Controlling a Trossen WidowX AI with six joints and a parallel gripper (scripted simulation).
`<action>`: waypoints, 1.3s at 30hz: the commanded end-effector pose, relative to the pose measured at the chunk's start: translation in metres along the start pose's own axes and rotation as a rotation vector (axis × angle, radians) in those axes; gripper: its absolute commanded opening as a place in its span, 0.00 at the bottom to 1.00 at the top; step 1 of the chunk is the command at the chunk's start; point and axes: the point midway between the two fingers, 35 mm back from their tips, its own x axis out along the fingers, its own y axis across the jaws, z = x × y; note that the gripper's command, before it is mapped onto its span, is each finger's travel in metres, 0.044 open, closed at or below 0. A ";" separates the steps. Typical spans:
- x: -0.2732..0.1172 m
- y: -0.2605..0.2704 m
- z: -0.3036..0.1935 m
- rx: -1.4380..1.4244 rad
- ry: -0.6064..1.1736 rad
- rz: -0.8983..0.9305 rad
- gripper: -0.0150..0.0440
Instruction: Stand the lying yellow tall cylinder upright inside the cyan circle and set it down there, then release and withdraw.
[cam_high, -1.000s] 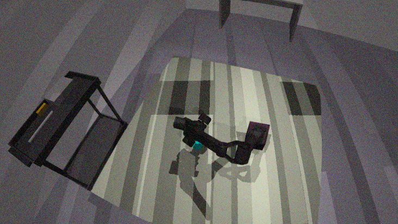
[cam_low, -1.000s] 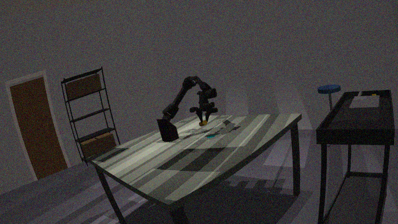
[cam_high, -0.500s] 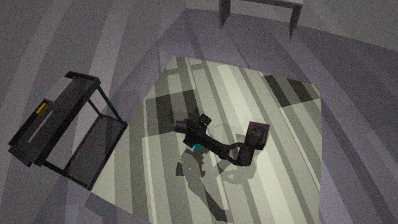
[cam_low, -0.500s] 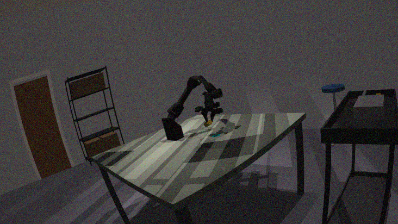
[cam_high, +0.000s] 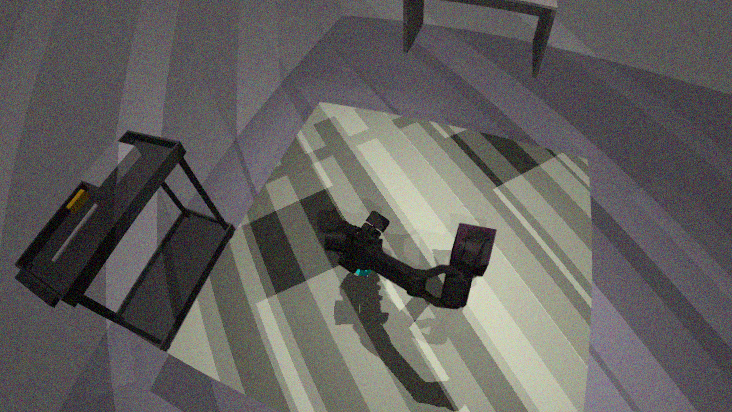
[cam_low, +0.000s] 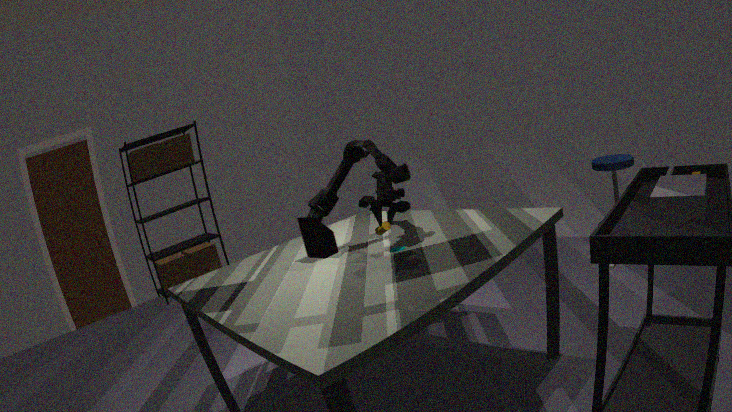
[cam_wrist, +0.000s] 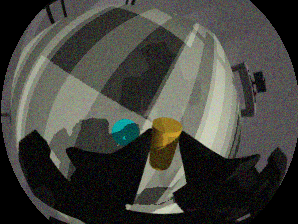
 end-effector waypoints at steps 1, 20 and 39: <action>0.003 -0.002 -0.003 0.004 -0.019 -0.017 0.43; 0.005 0.000 -0.002 0.009 -0.139 -0.054 0.43; 0.005 0.002 0.000 0.023 -0.265 -0.073 0.43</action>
